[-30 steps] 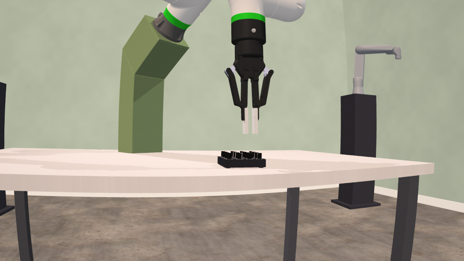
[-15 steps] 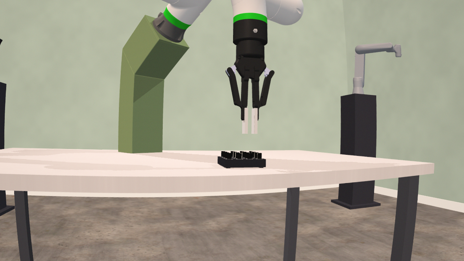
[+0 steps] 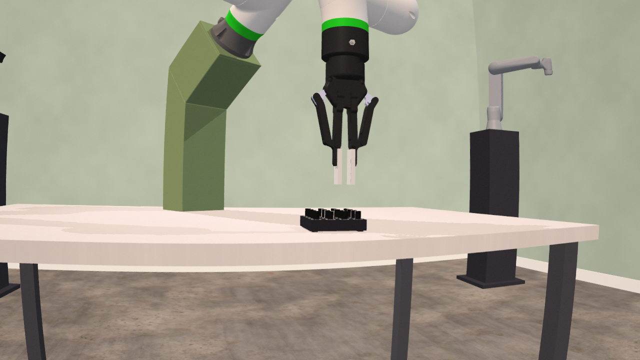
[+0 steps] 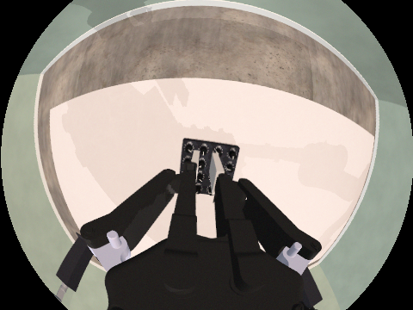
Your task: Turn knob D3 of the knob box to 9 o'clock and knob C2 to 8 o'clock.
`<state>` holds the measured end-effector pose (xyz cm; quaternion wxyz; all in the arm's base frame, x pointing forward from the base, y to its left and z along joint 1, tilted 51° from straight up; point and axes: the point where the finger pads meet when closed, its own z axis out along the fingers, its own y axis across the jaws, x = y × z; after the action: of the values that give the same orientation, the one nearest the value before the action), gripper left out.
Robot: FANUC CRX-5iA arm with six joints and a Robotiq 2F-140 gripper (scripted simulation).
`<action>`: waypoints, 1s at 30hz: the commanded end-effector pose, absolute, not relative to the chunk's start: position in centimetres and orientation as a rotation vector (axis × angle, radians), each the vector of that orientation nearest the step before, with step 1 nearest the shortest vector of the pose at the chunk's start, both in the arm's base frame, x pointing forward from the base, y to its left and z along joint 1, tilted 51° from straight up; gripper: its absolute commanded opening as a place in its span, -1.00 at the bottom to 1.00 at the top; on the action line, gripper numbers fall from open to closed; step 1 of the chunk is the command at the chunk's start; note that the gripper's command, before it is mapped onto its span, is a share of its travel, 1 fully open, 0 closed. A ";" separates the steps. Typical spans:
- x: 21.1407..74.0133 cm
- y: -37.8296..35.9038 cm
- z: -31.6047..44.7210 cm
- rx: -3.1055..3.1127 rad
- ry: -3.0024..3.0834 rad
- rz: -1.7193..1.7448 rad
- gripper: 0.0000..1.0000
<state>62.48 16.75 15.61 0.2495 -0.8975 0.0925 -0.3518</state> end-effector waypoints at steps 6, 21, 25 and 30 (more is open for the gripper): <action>62.5 16.8 15.6 -2.444 0.252 -0.958 -0.77; 63.0 17.1 15.1 -2.445 0.253 -0.959 -0.77; 63.3 17.2 14.9 -2.445 0.253 -0.959 -0.77; 63.7 17.5 14.5 -2.445 0.253 -0.959 -0.77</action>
<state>63.58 17.43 14.59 0.2489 -0.8976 0.0929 -0.3518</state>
